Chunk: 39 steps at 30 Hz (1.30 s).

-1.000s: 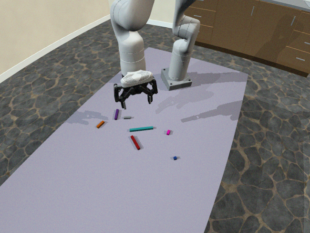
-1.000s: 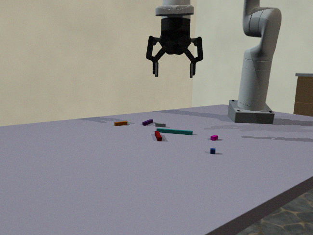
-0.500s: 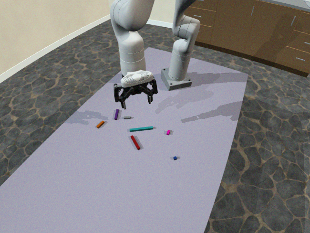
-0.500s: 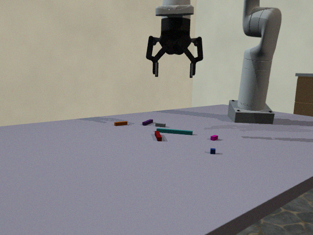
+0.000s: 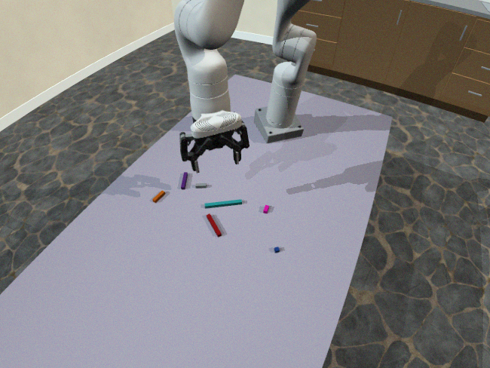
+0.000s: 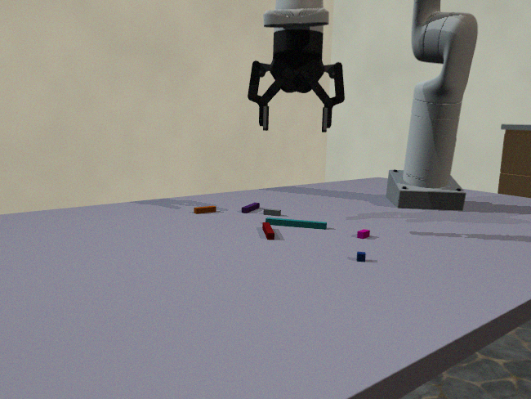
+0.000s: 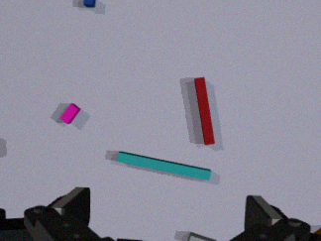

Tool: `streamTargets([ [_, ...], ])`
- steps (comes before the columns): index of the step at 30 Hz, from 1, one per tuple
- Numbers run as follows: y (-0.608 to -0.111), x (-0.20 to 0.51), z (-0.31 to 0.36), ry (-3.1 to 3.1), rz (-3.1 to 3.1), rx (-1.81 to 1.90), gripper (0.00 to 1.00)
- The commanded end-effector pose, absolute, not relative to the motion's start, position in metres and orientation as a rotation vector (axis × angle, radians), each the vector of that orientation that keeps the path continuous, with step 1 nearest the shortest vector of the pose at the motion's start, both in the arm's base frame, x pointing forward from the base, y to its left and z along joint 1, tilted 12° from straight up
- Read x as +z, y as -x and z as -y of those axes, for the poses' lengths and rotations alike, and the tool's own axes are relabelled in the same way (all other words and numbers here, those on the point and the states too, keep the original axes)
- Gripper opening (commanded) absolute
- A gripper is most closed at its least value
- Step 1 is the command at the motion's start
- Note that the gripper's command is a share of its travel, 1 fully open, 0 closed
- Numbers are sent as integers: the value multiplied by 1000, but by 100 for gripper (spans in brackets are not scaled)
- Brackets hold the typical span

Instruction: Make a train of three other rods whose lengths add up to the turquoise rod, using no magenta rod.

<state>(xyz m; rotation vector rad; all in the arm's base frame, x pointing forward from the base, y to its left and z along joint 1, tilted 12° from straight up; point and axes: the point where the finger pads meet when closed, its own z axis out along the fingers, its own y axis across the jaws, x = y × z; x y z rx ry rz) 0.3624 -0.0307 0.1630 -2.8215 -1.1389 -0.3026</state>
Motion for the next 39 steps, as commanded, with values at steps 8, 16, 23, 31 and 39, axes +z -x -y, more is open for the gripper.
streamTargets([
  [8, -363, 163, 31, 2822, 1139, -305, 100],
  [16, -374, 144, -10, 2821, 1141, -304, 100],
  [23, -378, 113, -77, 2821, 1141, -305, 100],
  [31, -376, 103, -99, 2821, 1140, -305, 100],
  [39, -376, 103, -99, 2821, 1140, -305, 100],
])
